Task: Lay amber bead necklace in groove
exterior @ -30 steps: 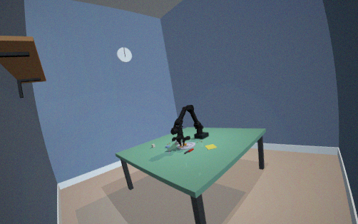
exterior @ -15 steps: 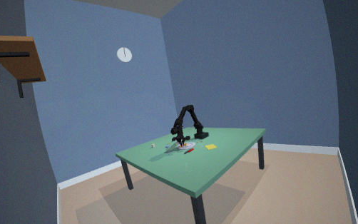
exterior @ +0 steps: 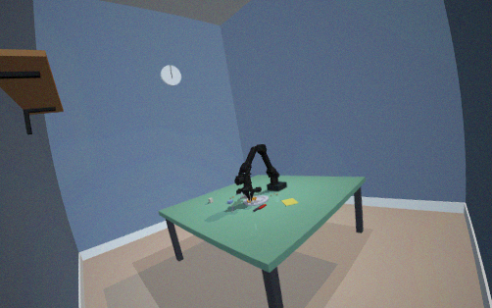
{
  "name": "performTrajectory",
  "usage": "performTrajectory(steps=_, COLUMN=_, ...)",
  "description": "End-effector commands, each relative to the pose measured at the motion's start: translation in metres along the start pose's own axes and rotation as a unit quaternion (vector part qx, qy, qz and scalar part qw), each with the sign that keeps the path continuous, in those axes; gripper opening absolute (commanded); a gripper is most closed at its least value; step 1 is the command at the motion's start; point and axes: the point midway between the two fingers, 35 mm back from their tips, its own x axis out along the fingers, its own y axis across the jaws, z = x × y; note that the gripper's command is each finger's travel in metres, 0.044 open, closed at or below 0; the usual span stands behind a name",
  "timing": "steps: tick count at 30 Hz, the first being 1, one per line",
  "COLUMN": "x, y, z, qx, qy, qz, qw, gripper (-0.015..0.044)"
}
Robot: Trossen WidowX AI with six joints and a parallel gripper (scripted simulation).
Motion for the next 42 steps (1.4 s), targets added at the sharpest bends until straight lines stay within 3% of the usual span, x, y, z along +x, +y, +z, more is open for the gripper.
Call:
performTrajectory(steps=1, x=0.000, y=0.000, z=0.000, qx=0.000, qy=0.000, qz=0.000, qw=1.000, gripper=0.0000)
performTrajectory(steps=40, x=0.001, y=0.024, z=0.028, qx=0.003, qy=0.001, qz=0.004, qw=1.000, gripper=0.0000)
performTrajectory(steps=42, x=-0.002, y=0.023, z=0.030, qx=0.000, qy=-0.003, qz=0.001, qw=1.000, gripper=0.0053)
